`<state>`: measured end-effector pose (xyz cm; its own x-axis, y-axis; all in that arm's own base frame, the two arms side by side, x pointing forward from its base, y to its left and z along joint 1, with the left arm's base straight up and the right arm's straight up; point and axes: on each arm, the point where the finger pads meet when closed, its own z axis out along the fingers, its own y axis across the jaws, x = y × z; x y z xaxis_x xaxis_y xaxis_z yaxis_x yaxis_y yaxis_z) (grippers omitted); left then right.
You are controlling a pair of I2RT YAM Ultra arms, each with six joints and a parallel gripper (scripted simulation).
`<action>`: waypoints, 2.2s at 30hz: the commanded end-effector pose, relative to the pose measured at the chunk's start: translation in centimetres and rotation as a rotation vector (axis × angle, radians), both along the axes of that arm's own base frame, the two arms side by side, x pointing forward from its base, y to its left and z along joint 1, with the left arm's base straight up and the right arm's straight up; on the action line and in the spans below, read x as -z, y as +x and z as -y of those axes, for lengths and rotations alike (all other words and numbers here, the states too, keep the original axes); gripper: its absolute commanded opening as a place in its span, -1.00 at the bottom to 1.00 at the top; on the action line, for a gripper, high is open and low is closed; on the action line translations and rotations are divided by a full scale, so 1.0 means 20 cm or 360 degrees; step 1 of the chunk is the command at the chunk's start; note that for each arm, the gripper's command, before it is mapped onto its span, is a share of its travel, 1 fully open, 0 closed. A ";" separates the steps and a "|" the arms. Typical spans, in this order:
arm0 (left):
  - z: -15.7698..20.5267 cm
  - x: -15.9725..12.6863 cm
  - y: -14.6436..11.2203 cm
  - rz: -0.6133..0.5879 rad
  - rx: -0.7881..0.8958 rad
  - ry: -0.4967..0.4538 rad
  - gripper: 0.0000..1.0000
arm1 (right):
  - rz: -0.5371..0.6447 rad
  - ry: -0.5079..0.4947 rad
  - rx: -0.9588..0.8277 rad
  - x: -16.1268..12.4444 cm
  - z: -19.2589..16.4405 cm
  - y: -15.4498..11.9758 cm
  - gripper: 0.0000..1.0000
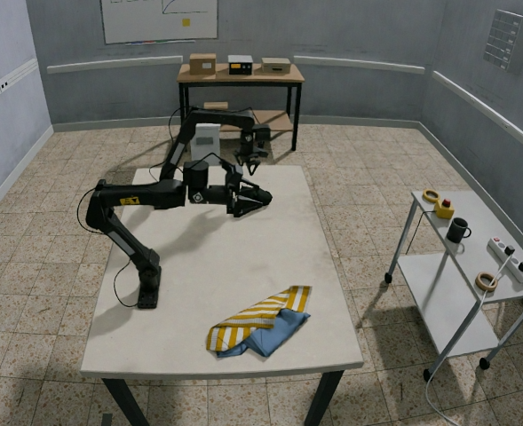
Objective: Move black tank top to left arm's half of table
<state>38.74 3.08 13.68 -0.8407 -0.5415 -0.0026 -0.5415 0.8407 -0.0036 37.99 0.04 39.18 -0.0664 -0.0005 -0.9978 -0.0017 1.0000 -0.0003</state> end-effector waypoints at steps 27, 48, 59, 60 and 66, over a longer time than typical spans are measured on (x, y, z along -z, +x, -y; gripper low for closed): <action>-0.01 -0.15 0.22 0.0601 0.0239 0.0114 0.83 | 0.0255 -0.0006 0.0021 -0.25 0.02 -0.03 0.83; 0.11 -0.96 0.25 0.1755 0.0578 0.0387 0.83 | 0.0255 -0.0006 0.0021 -0.25 0.02 -0.03 0.83; 0.14 -1.42 0.03 0.2460 0.0720 0.0741 0.83 | 0.0255 -0.0006 0.0021 -0.25 0.02 -0.03 0.83; 0.14 -1.40 0.02 0.2479 0.0731 0.0768 0.83 | 0.0255 -0.0006 0.0021 -0.25 0.02 -0.03 0.83; 0.16 -1.29 0.00 0.2415 0.0755 0.0736 0.83 | 0.0255 -0.0006 0.0021 -0.25 0.02 -0.03 0.83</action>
<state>38.16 0.22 40.08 -0.0227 -0.0018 -0.9997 -0.0045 1.0000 -0.0017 38.25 0.17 40.49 -0.0013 -0.0007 -1.0000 -0.0009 1.0000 -0.0007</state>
